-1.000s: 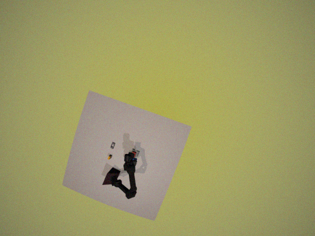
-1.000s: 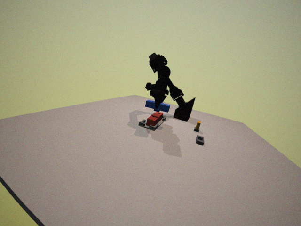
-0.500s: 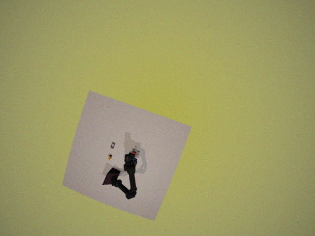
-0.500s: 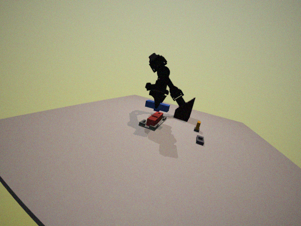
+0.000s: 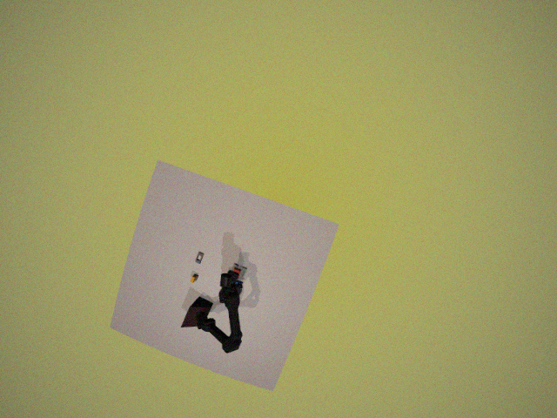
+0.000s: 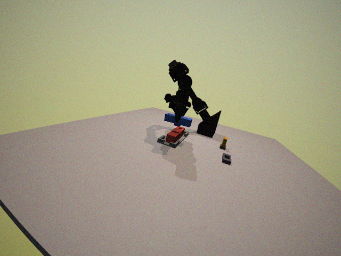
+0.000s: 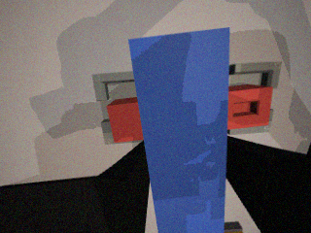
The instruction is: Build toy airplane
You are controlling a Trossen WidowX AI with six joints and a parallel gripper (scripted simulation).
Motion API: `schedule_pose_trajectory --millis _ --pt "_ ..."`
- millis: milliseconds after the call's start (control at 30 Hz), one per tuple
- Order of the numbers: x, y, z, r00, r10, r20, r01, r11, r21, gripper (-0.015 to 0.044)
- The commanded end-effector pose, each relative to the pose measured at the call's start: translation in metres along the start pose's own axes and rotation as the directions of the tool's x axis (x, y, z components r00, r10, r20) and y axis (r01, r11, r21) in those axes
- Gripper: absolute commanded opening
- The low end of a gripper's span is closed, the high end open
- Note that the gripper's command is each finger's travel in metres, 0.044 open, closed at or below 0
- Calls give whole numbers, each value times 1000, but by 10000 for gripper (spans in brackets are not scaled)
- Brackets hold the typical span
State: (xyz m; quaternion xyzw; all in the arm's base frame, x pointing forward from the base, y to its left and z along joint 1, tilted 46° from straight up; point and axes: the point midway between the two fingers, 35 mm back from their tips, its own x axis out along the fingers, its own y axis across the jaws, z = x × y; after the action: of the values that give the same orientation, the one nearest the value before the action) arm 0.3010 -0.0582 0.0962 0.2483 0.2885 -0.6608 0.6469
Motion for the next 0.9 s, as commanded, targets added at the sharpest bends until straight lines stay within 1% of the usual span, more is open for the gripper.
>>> schedule_pose_trajectory --millis 0,867 --pt "2 1 2 1000 5 5 -5 1000 4 195" --pt "39 1 2 1000 5 7 -5 1000 4 195"
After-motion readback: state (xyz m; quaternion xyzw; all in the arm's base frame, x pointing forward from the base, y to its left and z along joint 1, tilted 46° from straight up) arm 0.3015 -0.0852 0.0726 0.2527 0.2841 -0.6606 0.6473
